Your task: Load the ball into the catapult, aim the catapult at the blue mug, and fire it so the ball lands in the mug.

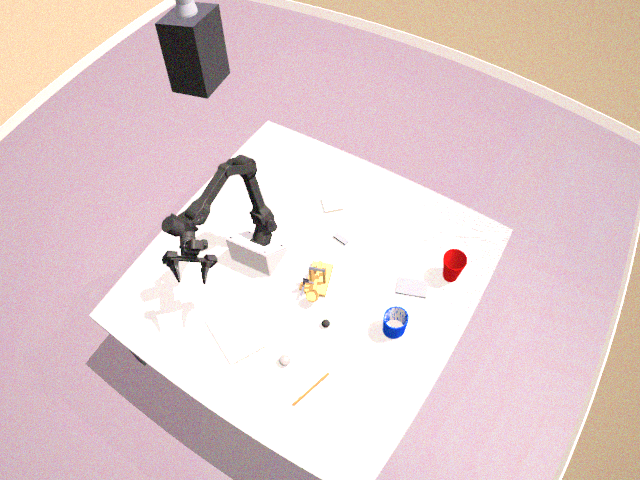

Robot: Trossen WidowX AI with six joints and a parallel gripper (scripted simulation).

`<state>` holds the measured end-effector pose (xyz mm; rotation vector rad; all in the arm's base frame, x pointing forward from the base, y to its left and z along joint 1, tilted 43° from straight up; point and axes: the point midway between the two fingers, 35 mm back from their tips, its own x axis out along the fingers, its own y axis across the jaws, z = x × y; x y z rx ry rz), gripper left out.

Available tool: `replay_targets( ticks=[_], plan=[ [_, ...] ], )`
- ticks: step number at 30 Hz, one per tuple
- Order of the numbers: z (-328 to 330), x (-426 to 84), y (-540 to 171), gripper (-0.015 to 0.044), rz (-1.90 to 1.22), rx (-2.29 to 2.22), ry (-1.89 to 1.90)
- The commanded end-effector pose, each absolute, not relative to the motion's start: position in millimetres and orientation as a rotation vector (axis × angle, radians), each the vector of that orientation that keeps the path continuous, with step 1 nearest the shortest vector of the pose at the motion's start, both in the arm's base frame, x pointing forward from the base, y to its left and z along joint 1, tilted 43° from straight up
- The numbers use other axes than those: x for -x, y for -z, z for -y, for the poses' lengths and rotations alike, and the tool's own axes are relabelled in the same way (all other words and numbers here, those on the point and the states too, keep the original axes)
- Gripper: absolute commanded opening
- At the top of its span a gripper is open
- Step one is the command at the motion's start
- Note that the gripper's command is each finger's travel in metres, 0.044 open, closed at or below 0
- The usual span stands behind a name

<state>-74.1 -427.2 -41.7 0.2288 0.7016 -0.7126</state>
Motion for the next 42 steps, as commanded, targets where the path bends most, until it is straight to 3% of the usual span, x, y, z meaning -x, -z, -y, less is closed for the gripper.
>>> replay_targets(
  ticks=[1, 18, 42],
  plan=[
    [425, 48, 37, 0.044, -0.735, -0.184, 0.624],
    [389, -82, 17, 0.044, -0.8, -0.03, 0.205],
    [279, -205, -13, 0.044, -0.828, 0.317, -0.459]
  ],
)
